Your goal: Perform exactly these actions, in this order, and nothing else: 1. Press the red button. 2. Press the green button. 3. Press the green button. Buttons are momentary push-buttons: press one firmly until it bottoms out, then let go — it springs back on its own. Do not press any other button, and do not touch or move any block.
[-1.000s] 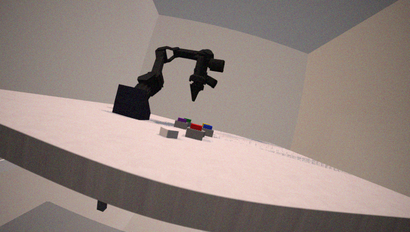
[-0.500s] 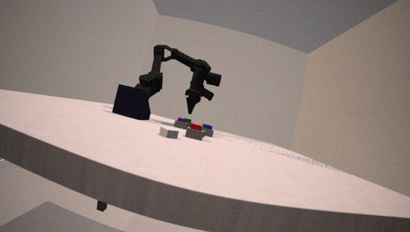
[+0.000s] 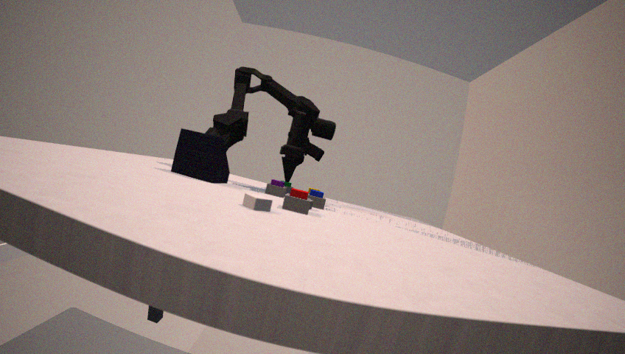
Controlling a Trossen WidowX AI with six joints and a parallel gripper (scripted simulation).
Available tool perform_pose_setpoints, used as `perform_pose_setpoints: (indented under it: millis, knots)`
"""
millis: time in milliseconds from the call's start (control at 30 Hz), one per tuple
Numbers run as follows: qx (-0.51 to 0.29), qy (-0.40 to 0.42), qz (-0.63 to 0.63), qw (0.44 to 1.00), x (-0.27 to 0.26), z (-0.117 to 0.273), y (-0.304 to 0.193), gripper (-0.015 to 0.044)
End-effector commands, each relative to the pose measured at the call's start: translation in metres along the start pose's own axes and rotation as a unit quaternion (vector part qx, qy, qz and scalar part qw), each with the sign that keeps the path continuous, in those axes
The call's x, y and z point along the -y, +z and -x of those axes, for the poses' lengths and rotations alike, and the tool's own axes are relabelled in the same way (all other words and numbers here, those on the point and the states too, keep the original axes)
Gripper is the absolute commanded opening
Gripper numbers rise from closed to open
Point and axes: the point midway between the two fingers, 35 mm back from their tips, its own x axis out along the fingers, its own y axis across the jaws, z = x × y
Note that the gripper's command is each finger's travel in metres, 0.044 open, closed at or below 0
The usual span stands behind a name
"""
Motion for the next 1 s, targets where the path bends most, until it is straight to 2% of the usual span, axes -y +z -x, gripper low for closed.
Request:
perform_pose_setpoints:
  millis: [0, 633, 800, 967]
  knots:
    - [-0.004, -0.001, -0.005, 1.000, 0.001, -0.007, -0.003, 0.0020]
    - [-0.004, -0.001, -0.005, 1.000, 0.001, -0.007, -0.003, 0.0020]
    - [-0.004, -0.002, -0.004, 1.000, 0.002, 0.025, -0.002, 0.0020]
    - [-0.004, -0.002, -0.005, 1.000, 0.002, 0.026, -0.002, 0.0020]
